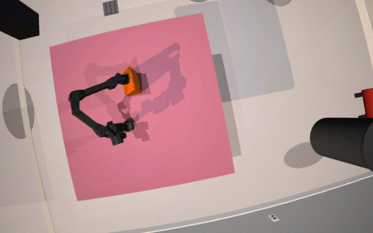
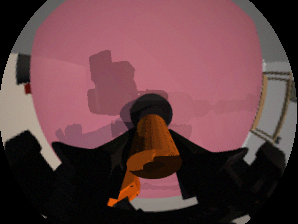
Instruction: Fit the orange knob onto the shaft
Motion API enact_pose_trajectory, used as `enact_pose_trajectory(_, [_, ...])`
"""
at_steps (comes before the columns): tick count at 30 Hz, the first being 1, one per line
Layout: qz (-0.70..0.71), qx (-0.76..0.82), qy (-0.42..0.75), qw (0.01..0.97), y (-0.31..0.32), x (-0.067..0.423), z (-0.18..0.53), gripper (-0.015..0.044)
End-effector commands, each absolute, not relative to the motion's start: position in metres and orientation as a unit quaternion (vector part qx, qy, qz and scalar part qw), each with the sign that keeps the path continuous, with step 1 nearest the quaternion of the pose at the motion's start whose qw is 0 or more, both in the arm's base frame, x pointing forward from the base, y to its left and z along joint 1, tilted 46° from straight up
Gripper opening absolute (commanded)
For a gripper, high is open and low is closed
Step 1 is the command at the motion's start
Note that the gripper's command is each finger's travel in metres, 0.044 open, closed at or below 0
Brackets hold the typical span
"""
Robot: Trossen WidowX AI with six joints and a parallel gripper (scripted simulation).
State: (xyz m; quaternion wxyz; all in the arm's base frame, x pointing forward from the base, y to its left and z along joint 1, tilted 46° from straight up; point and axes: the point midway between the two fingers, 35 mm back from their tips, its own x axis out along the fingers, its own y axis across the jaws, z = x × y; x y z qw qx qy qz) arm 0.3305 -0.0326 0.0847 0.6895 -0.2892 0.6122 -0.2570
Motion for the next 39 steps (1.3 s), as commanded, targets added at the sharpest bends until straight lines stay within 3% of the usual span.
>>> enact_pose_trajectory(1, [-0.256,-0.292,0.608,0.692,-0.0323,0.3314,0.0859,0.0000])
enact_pose_trajectory(28, [-0.256,-0.292,0.608,0.692,-0.0303,0.3307,0.0876,0.0000])
enact_pose_trajectory(39, [-0.191,-0.362,0.632,0.658,-0.0302,0.3305,0.0857,0.0000])
